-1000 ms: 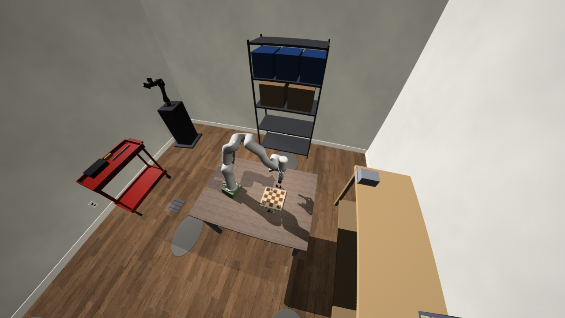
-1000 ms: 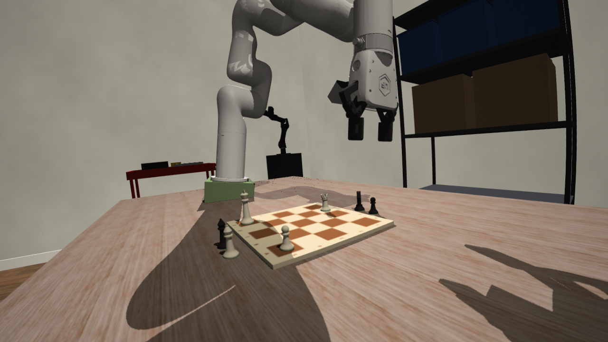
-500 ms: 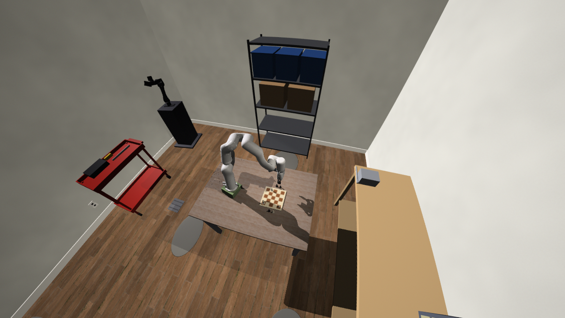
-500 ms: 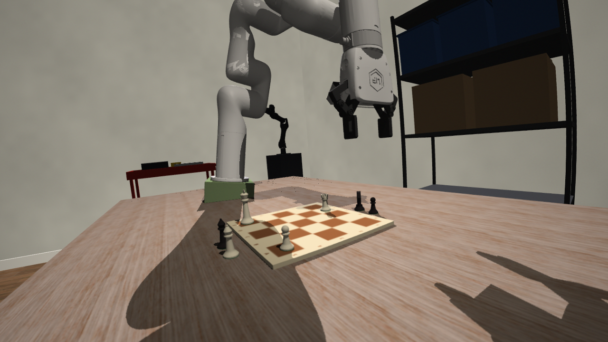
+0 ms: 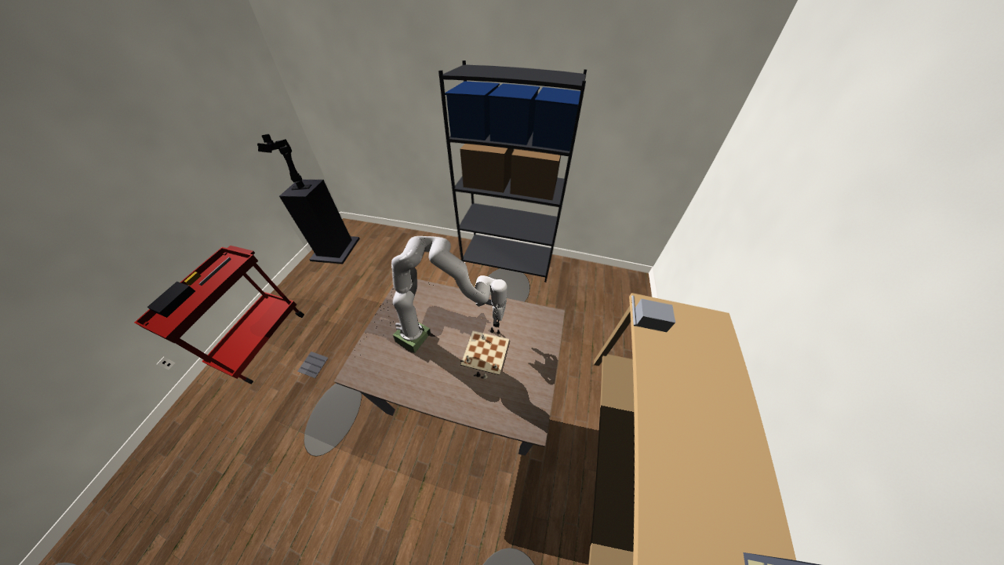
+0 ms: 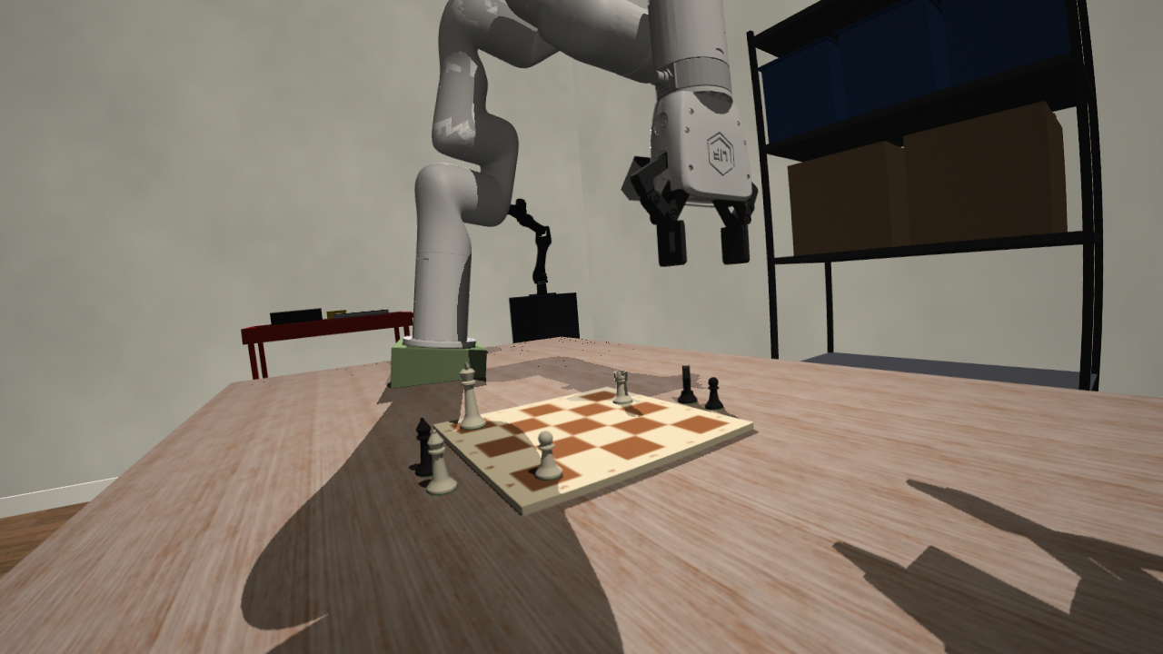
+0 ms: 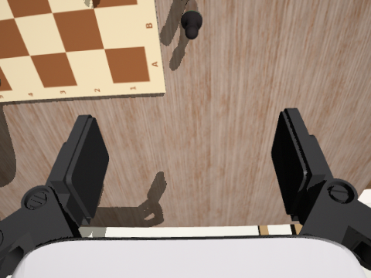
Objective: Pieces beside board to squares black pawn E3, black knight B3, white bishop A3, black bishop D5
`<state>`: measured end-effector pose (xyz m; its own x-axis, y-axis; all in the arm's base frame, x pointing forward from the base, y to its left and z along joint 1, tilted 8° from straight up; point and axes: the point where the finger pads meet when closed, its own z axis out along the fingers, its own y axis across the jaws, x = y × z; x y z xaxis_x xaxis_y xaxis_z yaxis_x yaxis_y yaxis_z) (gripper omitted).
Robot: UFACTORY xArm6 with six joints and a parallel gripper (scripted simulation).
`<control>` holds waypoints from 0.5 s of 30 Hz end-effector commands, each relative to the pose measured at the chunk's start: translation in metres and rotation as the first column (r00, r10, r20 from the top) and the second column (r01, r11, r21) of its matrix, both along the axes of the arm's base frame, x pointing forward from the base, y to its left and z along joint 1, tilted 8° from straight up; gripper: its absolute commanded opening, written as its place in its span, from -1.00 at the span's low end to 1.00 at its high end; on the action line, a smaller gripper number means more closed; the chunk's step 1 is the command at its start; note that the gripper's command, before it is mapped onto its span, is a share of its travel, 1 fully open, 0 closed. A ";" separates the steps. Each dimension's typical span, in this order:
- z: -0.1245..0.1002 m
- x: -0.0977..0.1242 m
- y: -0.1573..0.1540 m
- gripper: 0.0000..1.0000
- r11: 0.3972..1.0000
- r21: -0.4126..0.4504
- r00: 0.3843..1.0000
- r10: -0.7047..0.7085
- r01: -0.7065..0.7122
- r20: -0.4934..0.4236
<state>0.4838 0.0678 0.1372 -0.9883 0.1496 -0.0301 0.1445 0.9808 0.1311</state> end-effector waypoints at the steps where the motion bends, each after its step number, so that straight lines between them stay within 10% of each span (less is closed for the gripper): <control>1: 0.001 0.001 0.000 1.00 0.997 -0.003 0.997 0.076 -0.076 0.014; 9: -0.003 0.002 0.001 1.00 0.954 -0.020 0.954 0.298 -0.298 0.040; 15: -0.008 0.002 0.002 1.00 0.802 -0.056 0.799 0.597 -0.595 0.070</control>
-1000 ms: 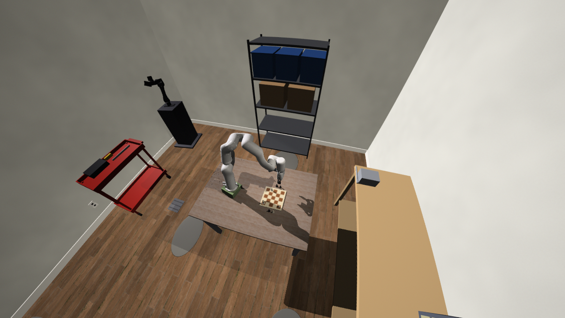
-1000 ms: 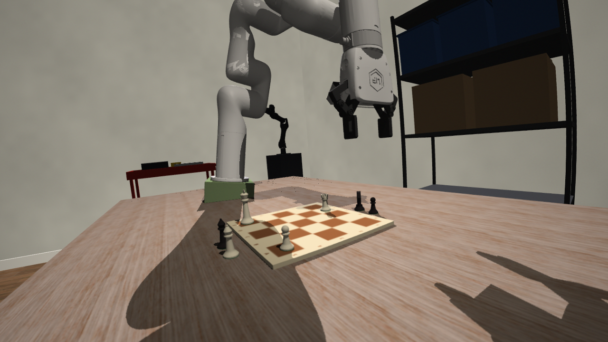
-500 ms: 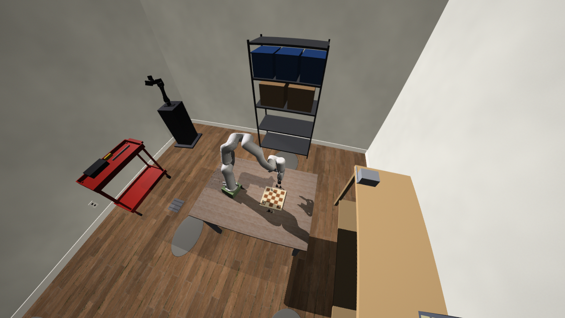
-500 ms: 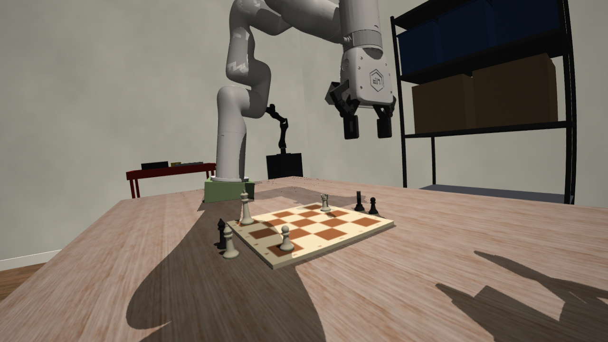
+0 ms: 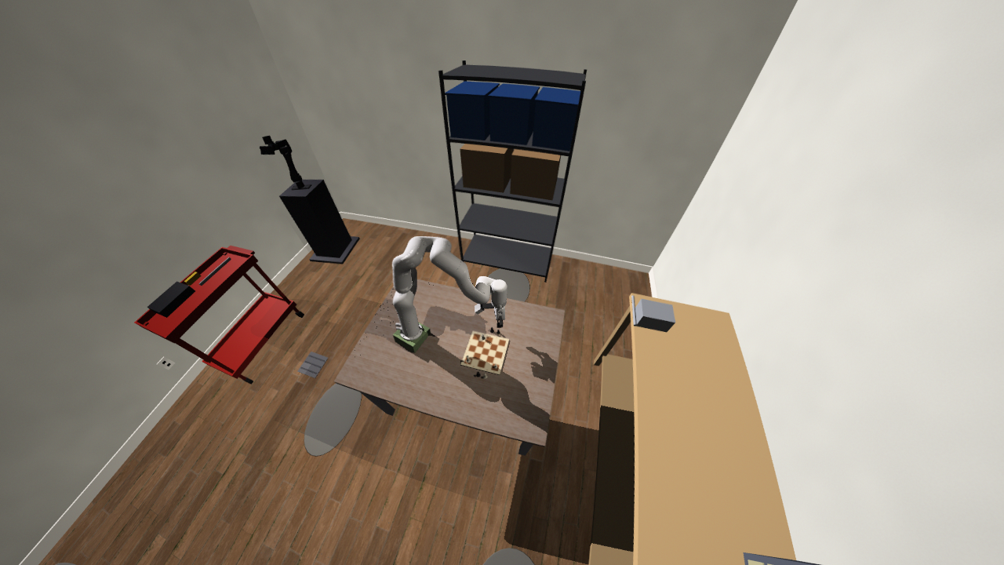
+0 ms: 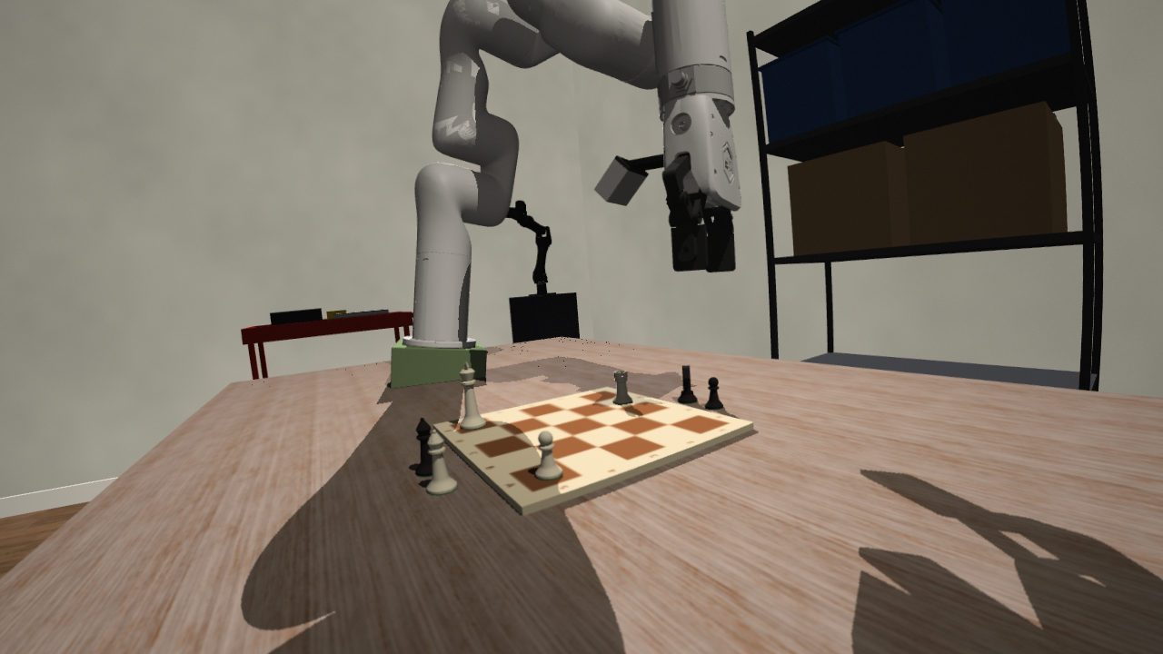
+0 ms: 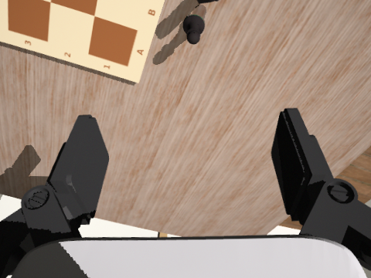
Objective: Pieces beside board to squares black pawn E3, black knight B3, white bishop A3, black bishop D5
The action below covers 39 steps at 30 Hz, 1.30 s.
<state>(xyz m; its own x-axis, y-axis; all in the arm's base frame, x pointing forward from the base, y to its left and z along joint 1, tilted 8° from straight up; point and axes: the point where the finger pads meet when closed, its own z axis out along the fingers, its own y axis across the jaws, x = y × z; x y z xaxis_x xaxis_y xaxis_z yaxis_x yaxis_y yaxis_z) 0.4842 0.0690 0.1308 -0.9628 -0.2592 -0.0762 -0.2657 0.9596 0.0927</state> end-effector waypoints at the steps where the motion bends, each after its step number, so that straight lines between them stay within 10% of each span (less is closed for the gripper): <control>1: -0.003 0.002 0.001 1.00 0.962 -0.003 0.961 0.273 -0.273 0.037; 8: -0.008 0.002 0.002 1.00 0.863 -0.037 0.861 0.504 -0.503 0.058; 23: -0.027 0.002 0.005 1.00 0.231 -0.154 0.225 0.973 -0.961 0.051; 25: -0.027 0.002 0.005 1.00 0.231 -0.154 0.225 0.973 -0.961 0.051; 26: -0.028 0.002 0.005 1.00 0.086 -0.169 0.080 0.996 -0.982 0.042; 39: -0.037 0.002 0.006 1.00 -0.498 -0.214 -0.505 0.863 -0.841 -0.024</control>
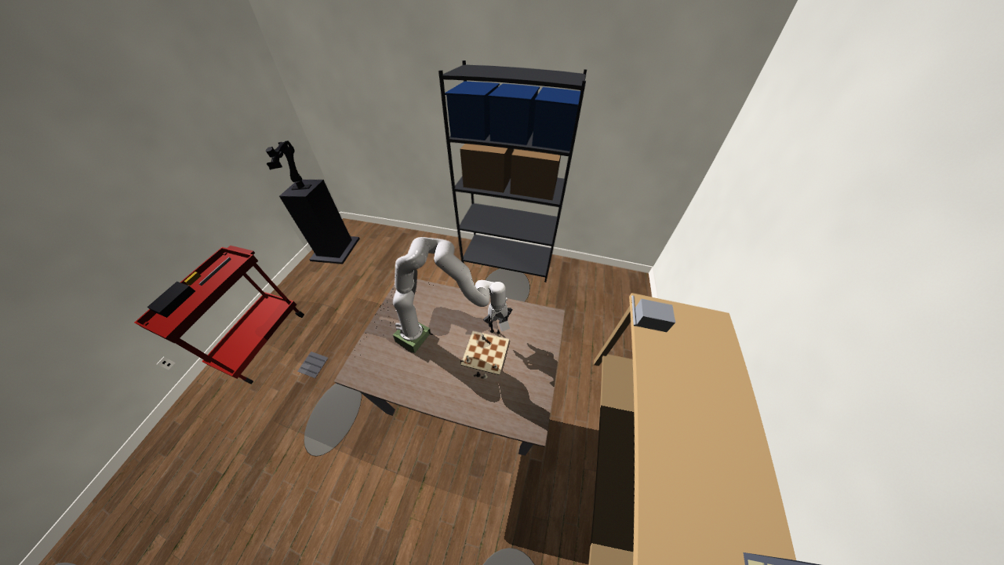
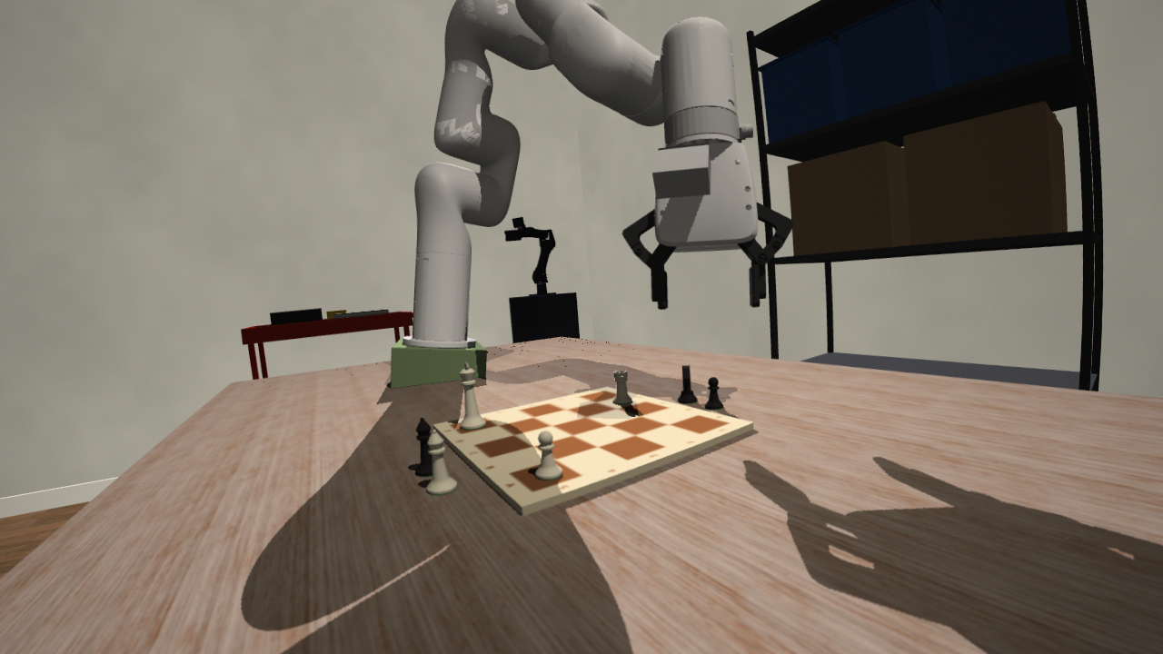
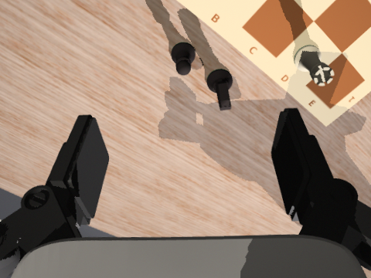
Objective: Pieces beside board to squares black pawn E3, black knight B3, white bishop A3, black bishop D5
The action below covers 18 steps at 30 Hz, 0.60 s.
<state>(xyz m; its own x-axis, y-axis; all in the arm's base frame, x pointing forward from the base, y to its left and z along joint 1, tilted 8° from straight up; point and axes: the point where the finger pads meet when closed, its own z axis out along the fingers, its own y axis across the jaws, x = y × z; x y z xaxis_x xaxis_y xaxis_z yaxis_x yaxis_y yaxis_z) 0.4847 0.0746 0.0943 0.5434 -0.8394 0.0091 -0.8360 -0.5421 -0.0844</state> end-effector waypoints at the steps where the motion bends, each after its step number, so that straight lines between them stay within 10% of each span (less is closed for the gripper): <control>1: -0.001 0.001 0.000 1.00 0.961 0.014 0.961 0.274 -0.275 0.020; 13: -0.002 0.001 0.000 1.00 0.691 0.015 0.691 0.721 -0.723 0.056; 14: -0.002 0.001 0.000 -0.31 0.691 0.015 0.691 0.721 -0.723 0.056; 18: -0.002 0.001 0.000 -0.31 0.691 0.015 0.691 0.721 -0.723 0.056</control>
